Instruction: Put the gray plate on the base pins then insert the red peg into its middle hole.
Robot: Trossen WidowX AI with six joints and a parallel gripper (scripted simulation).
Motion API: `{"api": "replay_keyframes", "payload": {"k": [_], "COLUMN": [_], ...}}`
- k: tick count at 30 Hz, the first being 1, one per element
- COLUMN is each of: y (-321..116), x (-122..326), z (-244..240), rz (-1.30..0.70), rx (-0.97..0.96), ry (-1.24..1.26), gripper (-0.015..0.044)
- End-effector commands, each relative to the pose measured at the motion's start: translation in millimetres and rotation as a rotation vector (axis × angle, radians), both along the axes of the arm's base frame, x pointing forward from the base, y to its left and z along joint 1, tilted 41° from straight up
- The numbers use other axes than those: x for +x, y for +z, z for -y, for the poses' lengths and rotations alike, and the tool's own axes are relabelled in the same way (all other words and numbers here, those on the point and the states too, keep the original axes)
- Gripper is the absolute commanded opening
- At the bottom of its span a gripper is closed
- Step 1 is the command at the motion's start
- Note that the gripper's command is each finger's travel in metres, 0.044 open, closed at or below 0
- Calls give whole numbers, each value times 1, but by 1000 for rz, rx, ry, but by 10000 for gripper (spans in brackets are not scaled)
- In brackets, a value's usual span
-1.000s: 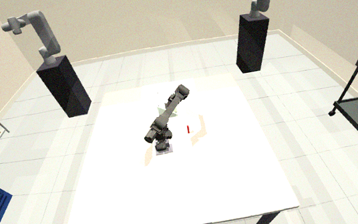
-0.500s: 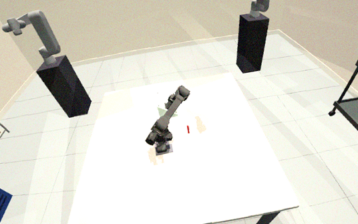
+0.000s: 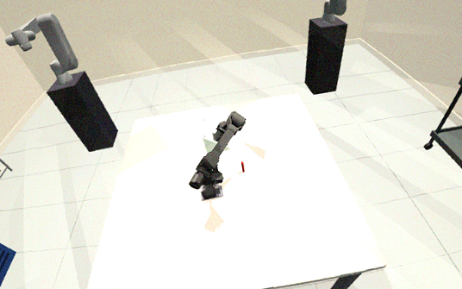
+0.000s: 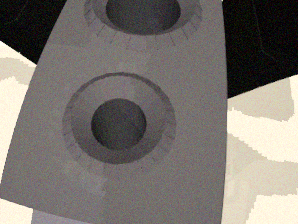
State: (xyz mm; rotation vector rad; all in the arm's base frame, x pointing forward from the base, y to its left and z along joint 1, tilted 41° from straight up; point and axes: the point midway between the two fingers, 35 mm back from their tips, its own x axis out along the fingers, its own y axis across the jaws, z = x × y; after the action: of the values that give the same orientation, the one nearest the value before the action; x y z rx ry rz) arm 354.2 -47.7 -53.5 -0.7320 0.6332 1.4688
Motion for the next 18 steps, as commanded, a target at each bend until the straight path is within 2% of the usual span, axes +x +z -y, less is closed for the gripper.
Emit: {"api": "replay_keyframes", "payload": {"k": [1, 8, 18], "y": [-1, 0, 0], "x": [0, 0, 0], "z": [-1, 0, 0], "rz": [-2, 0, 0], "rx": [1, 0, 0], "ry": [-3, 0, 0], "gripper": [0, 0, 263]}}
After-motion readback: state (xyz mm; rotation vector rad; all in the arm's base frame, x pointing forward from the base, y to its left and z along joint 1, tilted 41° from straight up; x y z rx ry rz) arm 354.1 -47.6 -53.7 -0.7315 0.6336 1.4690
